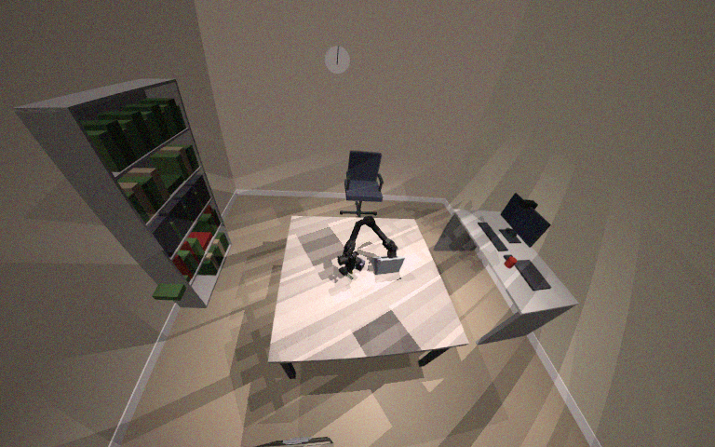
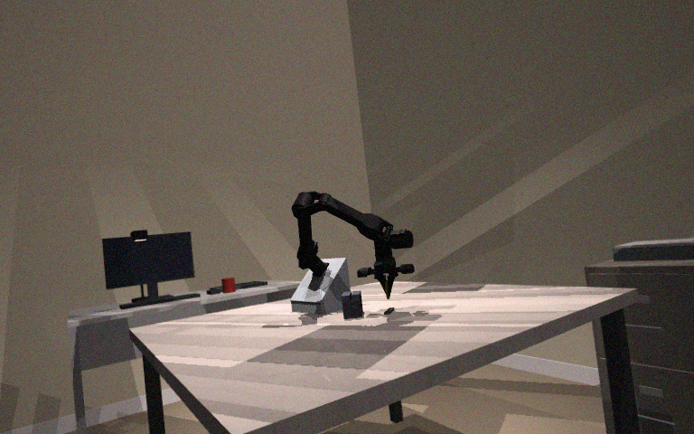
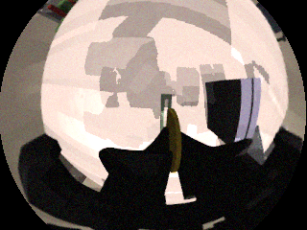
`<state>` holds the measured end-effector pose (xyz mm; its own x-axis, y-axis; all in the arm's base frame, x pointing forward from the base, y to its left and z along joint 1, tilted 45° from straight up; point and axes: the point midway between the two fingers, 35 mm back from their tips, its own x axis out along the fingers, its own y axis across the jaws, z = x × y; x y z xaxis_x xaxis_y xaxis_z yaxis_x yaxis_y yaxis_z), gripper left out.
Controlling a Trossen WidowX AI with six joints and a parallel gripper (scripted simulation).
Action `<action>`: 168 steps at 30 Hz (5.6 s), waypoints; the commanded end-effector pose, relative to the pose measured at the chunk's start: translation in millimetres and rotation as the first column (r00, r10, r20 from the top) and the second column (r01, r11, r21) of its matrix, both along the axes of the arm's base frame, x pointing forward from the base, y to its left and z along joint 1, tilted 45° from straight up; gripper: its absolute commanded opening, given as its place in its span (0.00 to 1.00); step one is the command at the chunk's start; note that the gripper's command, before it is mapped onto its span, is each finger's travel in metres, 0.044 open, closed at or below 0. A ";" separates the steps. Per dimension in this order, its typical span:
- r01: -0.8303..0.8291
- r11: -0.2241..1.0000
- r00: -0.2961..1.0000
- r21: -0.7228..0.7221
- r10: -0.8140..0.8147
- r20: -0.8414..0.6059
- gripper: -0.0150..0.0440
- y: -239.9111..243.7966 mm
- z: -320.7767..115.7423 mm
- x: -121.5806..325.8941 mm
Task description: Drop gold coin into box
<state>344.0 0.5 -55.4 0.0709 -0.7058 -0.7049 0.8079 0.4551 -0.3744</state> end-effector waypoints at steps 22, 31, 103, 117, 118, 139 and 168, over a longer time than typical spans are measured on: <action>-0.054 0.999 0.997 0.001 0.054 -0.047 0.25 38.4 36.4 -7.4; -0.159 0.987 0.976 0.001 0.157 -0.152 0.25 42.9 32.0 -11.3; -0.152 0.988 0.975 0.000 0.150 -0.162 0.25 -30.8 97.2 -88.4; -0.149 0.989 0.975 -0.001 0.147 -0.165 0.25 -31.1 96.4 -88.2; -0.149 0.989 0.975 -0.001 0.147 -0.165 0.25 -31.3 96.2 -88.1; -0.153 0.988 0.974 -0.001 0.151 -0.169 0.25 -42.0 87.0 -86.5; -0.150 0.989 0.975 0.004 0.149 -0.167 0.79 -31.4 96.7 -87.5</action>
